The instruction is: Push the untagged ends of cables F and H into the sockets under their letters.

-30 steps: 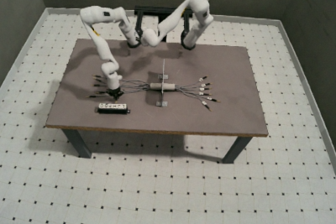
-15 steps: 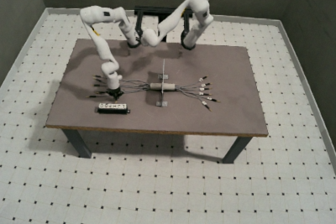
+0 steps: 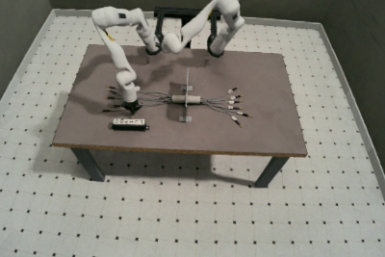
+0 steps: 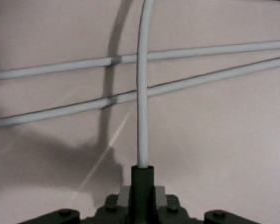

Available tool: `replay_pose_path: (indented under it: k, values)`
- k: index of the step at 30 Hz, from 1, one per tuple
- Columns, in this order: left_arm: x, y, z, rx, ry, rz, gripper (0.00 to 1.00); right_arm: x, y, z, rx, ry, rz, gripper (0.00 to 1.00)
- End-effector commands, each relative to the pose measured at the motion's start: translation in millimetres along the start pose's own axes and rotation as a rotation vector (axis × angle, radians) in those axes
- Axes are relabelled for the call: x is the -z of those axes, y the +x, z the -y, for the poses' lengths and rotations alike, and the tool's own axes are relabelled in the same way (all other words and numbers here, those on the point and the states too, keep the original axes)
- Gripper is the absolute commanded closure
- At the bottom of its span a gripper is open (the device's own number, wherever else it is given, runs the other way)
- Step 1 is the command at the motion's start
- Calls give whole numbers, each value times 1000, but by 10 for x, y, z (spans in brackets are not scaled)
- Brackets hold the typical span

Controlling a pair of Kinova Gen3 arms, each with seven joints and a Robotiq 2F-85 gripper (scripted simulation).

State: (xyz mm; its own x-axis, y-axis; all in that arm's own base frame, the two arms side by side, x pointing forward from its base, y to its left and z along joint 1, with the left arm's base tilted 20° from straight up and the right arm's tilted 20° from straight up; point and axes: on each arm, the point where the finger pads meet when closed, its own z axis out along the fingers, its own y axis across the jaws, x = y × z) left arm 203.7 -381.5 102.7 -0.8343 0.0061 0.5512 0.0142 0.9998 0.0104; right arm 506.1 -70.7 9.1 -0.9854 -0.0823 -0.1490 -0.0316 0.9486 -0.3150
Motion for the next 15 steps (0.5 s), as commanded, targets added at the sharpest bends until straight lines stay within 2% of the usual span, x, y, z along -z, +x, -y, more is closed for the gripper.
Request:
replay_pose_path:
  k: [1, 15]
  values:
    - [6, 5, 6, -1, 1, 1, 687, 8, -7, -1, 0, 0, 2, 867]
    - [6, 5, 6, -1, 1, 1, 687, 8, -65, -1, 0, 0, 3, 867]
